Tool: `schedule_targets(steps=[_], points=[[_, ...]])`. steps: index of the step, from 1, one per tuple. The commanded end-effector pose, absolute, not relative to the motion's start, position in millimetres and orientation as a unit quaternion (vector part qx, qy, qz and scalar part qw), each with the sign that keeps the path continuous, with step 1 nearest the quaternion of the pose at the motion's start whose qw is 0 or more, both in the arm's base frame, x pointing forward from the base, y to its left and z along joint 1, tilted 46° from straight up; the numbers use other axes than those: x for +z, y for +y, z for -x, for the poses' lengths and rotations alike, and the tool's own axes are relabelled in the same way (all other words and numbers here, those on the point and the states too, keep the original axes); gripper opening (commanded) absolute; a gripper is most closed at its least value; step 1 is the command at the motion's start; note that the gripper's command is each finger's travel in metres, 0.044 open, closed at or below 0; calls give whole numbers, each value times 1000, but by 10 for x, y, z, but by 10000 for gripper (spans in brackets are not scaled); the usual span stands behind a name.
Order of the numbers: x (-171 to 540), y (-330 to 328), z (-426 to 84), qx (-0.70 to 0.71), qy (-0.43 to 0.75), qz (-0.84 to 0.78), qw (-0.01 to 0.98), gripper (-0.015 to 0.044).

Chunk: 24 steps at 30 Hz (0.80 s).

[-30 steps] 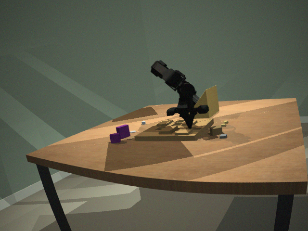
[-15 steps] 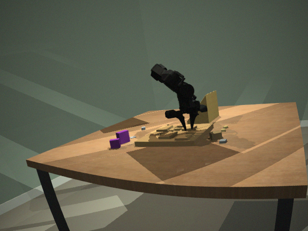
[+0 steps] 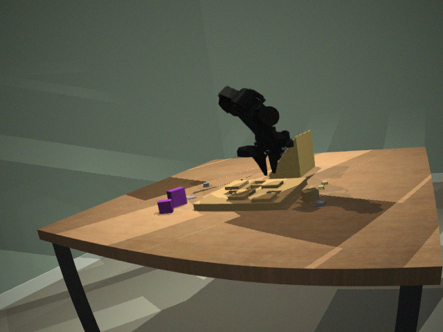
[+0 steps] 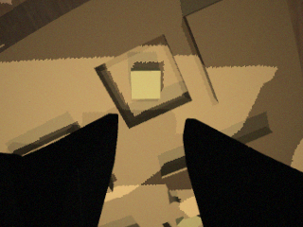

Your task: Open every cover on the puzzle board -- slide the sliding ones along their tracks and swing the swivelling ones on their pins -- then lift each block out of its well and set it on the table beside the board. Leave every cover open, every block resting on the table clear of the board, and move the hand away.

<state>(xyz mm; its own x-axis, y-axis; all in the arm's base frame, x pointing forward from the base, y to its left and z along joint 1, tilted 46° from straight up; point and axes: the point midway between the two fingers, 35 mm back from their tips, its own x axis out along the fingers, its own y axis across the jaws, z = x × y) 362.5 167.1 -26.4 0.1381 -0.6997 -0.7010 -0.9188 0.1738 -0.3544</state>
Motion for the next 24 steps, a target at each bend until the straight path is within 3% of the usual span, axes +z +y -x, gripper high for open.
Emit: schedule_targets(steps=[1,24], points=[[-260,1671,-3621,112,649,614,435,144],[-261,1671,-3615,-112,649,432,616,144]])
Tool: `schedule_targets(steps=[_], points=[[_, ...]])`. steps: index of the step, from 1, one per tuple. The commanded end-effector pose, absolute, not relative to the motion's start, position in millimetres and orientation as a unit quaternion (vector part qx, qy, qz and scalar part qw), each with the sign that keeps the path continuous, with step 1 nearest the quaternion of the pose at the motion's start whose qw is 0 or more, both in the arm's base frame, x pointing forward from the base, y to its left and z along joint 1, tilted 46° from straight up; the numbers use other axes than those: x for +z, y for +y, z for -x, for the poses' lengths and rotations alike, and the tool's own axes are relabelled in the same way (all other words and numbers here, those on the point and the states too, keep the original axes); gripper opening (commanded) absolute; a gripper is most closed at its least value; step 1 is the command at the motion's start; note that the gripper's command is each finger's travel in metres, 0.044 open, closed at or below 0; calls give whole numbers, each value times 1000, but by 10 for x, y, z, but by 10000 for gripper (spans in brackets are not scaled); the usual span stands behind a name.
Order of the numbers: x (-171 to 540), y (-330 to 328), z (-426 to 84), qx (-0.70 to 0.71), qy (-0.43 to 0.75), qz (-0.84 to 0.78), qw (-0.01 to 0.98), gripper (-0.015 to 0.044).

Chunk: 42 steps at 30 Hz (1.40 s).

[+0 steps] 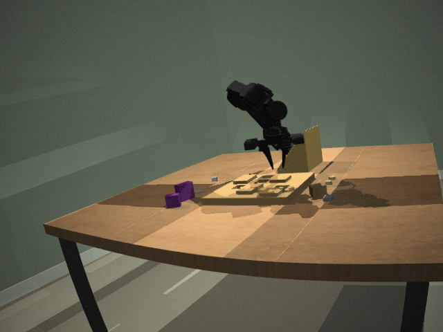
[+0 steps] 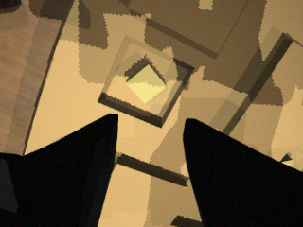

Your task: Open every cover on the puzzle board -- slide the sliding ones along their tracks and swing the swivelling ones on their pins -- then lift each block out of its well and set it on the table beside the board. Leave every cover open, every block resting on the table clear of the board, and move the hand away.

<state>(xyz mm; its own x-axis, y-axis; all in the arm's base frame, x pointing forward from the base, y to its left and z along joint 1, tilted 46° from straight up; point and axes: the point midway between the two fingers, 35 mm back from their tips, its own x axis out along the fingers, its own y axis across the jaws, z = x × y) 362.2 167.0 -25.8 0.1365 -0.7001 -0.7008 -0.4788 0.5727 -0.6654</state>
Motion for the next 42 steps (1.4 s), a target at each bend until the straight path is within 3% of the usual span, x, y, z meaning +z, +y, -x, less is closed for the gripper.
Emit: schedule_targets(steps=[1,24,42], points=[[-261,1671,-3614,-122,647,423,623,144],[-261,1669,-3607,-331,569,191,728,144],[-447,1478,-3651,-337,565,184,730,144]])
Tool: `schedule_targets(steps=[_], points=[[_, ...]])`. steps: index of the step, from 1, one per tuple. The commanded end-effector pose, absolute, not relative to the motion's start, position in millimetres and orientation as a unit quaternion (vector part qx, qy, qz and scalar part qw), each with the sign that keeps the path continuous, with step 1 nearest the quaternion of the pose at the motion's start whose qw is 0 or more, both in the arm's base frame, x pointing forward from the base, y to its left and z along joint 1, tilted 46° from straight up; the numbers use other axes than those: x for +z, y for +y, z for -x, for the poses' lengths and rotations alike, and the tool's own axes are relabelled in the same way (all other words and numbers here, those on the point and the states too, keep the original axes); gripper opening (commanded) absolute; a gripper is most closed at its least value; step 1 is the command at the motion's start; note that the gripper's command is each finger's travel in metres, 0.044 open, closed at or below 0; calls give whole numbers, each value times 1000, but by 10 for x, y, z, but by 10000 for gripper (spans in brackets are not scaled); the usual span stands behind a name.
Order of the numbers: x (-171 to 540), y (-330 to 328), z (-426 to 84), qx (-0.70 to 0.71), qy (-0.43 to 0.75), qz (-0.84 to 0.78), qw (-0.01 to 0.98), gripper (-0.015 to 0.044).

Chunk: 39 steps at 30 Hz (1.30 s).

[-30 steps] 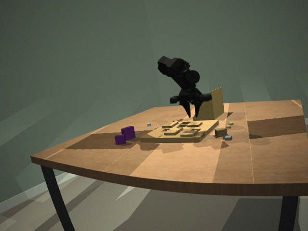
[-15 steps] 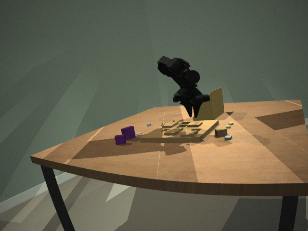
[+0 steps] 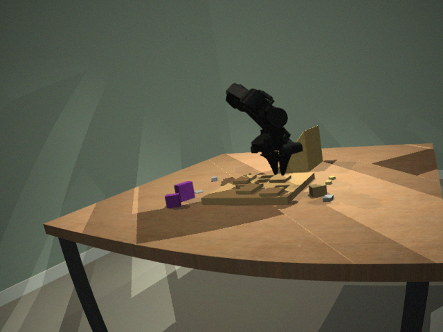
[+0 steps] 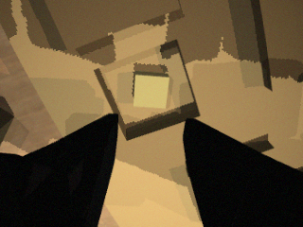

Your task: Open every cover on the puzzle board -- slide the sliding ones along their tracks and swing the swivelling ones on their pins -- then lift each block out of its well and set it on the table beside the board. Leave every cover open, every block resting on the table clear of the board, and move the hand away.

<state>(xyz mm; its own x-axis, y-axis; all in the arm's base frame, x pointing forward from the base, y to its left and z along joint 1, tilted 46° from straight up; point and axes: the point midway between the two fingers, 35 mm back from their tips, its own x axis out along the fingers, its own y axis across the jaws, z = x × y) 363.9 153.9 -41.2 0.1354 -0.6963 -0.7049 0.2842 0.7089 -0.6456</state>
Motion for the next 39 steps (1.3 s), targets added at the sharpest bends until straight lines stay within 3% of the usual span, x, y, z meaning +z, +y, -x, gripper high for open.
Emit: schedule_targets(steps=[1,25,39], points=[[-464,1460,-3655,-337,565,184,730,144],[-515,1411,-3672,-327,571,197,727,144],[-603,1321,-3692,-38,657,500,563,144]])
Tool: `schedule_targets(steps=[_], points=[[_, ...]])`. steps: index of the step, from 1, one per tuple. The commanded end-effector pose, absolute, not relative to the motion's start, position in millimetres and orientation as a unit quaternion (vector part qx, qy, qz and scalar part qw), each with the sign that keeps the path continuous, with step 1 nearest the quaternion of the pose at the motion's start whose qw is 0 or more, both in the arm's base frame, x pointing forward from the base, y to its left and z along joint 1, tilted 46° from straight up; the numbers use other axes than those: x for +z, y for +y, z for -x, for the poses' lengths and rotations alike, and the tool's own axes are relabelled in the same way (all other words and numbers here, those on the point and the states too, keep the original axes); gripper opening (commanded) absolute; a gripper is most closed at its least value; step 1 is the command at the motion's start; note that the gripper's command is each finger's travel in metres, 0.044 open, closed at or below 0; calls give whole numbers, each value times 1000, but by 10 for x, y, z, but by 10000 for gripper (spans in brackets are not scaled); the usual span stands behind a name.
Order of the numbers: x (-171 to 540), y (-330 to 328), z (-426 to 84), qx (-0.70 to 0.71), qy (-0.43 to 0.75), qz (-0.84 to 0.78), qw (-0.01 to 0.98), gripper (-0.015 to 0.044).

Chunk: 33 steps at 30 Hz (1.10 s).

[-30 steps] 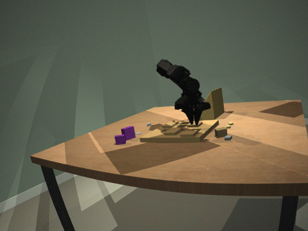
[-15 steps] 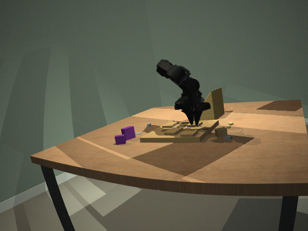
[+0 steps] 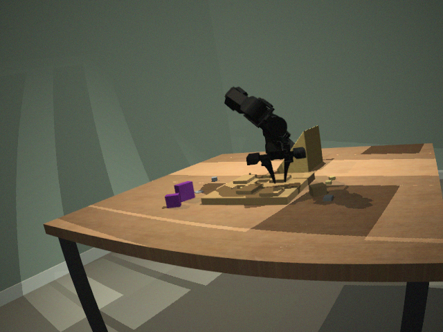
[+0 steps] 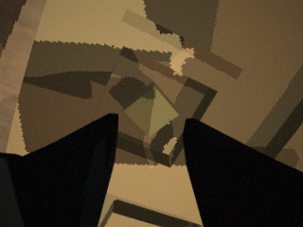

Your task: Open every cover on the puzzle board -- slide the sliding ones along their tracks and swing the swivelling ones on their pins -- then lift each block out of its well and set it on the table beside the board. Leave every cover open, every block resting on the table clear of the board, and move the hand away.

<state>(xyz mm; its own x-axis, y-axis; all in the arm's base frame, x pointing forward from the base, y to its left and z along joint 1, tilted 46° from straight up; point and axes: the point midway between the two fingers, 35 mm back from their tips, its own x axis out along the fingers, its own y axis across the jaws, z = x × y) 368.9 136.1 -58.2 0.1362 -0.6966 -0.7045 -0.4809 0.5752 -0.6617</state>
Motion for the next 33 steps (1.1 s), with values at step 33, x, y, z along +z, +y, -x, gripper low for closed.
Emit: schedule_targets(steps=[33], points=[[-724,1210,-3715,161,637,646,388,117]])
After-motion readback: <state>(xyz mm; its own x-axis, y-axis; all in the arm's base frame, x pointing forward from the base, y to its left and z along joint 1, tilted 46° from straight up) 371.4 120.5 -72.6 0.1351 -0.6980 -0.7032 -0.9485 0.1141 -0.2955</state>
